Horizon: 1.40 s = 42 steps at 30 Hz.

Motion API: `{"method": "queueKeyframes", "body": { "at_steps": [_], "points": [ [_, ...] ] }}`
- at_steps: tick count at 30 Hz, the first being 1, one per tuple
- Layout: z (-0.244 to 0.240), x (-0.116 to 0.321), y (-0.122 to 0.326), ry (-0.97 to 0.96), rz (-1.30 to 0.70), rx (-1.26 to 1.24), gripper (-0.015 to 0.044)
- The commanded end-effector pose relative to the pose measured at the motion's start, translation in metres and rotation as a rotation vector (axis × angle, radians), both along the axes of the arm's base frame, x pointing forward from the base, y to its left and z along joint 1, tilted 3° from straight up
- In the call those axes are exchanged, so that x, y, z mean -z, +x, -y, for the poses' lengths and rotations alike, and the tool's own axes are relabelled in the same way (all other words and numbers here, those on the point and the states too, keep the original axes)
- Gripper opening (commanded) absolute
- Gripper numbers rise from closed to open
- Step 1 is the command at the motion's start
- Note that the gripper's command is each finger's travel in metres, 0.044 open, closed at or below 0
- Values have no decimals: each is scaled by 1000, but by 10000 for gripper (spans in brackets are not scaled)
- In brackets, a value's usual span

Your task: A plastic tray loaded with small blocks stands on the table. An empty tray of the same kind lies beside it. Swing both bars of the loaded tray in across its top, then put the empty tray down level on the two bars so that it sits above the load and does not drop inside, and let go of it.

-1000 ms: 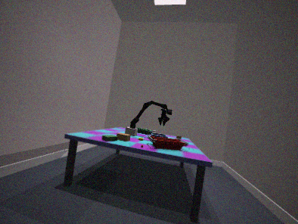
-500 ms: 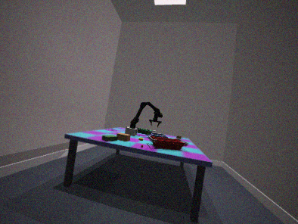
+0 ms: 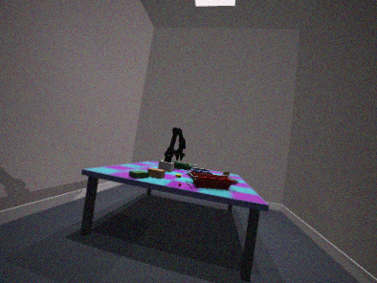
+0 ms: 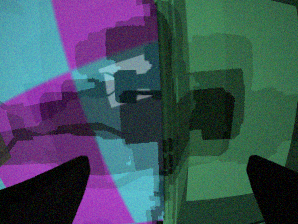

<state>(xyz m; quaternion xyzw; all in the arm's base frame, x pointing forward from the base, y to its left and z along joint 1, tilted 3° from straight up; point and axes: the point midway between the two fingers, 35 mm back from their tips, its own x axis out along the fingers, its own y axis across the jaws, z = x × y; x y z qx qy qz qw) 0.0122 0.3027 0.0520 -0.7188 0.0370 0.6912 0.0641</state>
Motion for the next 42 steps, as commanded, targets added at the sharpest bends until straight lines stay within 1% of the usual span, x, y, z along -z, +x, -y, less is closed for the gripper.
{"method": "queueKeyframes", "body": {
  "at_steps": [1,7,21,27,40,42],
  "points": [
    [3,1,-4,8,13,-46,440],
    [1,14,-4,8,13,-46,440],
    [-1,83,0,7,13,-46,440],
    [-1,86,0,7,13,-46,440],
    [-1,86,0,7,13,-46,249],
    [-1,86,0,7,13,-46,236]
  ]
}}
